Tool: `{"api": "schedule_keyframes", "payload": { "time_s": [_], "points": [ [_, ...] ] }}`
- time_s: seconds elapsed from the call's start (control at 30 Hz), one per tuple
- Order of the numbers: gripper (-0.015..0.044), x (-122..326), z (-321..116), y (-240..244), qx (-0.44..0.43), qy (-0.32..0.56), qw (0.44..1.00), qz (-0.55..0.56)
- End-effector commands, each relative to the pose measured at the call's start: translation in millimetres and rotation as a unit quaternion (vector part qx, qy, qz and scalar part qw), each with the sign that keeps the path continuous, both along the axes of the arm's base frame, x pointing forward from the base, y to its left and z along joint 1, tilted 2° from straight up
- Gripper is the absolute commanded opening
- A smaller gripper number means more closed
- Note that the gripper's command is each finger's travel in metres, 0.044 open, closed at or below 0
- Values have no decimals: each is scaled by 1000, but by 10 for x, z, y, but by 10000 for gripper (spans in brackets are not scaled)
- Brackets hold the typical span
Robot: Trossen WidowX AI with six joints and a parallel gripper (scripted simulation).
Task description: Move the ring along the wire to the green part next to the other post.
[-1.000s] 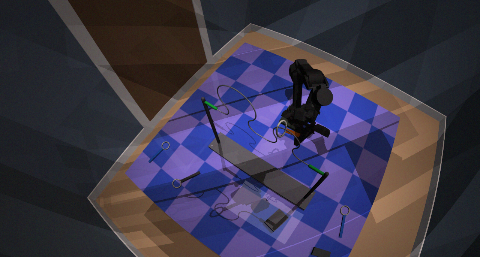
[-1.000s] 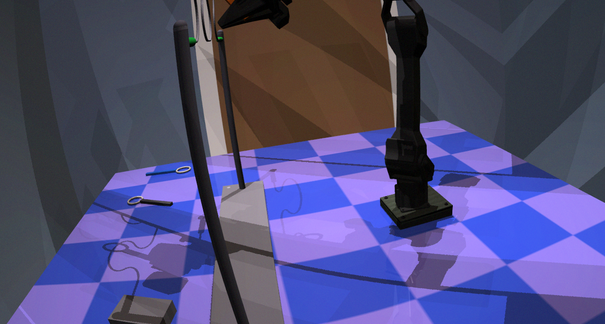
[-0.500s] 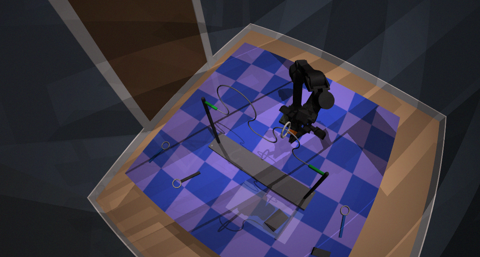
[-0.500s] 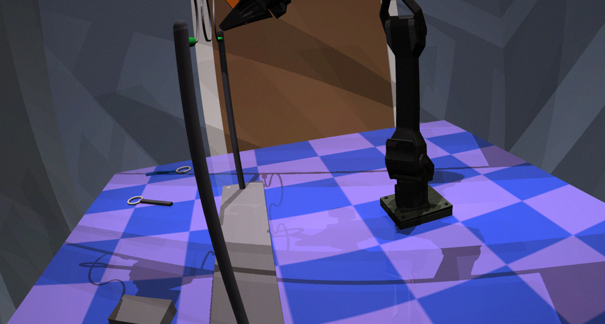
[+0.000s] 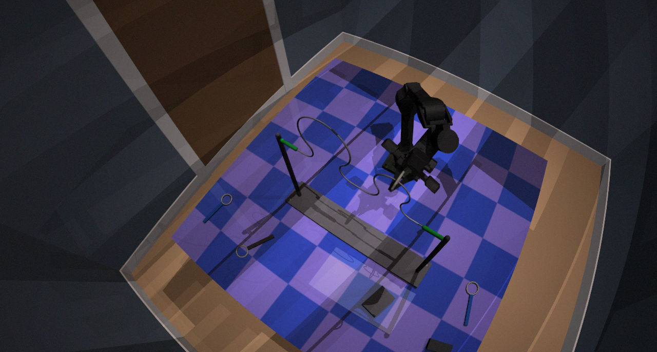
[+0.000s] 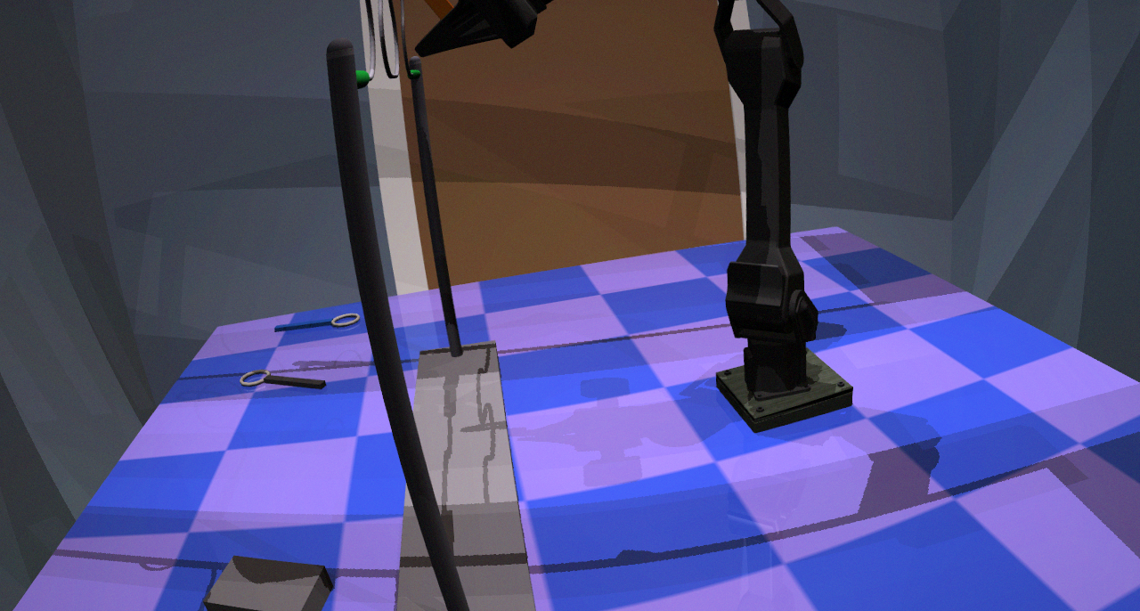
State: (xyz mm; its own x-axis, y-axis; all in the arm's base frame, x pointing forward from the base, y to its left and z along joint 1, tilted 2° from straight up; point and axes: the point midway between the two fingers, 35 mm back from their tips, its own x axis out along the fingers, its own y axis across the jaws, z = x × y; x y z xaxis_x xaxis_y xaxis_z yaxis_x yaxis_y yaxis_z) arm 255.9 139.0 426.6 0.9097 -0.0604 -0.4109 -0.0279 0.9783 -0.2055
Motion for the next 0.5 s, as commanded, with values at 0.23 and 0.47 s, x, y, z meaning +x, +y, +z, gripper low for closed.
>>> {"api": "schedule_keyframes", "payload": {
  "time_s": [0.23,0.47],
  "points": [
    [-150,17,35,-141,-115,-18,993,-7],
    [-150,27,69,-212,-177,-28,984,-11]
  ]
}}
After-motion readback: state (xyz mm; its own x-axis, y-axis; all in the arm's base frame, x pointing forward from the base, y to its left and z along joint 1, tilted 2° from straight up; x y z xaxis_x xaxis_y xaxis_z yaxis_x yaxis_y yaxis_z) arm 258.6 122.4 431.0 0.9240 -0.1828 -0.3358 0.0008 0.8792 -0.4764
